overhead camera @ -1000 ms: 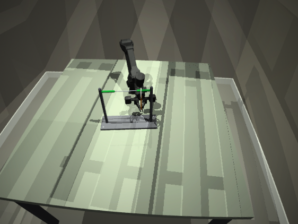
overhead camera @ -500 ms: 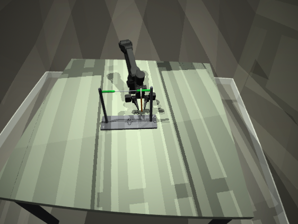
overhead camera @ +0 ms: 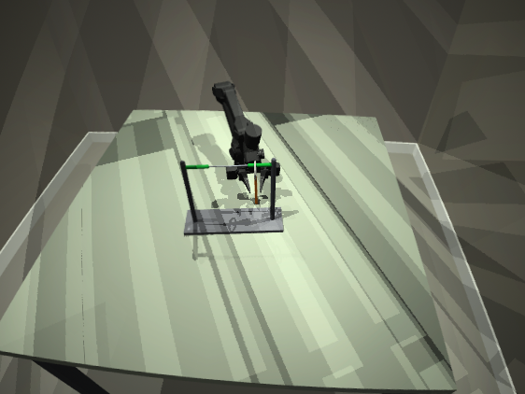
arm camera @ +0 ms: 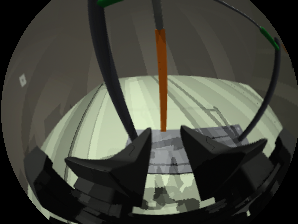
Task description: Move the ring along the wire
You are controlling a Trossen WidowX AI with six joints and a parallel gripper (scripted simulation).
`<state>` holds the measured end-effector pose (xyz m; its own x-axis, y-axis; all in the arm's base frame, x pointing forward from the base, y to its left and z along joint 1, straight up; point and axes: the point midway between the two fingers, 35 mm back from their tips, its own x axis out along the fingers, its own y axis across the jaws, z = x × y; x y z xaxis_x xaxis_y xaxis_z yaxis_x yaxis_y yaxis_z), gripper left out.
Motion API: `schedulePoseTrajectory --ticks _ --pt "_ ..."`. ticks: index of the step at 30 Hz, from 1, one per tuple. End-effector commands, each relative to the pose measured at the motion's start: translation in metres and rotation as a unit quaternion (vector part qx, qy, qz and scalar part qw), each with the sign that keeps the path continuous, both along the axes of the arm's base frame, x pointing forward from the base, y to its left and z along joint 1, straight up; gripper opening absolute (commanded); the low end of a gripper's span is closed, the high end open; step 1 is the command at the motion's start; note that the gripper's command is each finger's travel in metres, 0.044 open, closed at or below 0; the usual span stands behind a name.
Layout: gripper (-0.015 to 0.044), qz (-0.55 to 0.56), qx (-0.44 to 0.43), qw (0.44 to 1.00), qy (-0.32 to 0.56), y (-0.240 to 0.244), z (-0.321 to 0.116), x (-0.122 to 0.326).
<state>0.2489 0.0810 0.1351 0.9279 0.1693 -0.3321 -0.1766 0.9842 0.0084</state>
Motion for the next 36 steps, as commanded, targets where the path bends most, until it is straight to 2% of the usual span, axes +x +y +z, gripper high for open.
schedulePoseTrajectory --ticks 1,28,36 --pt "0.0160 -0.003 0.001 1.000 0.002 -0.002 0.000 -0.007" --pt "0.0160 -0.003 0.001 1.000 0.002 -0.005 0.001 -0.015" --pt "0.0370 0.000 0.000 1.000 0.001 -0.012 0.014 -0.051"
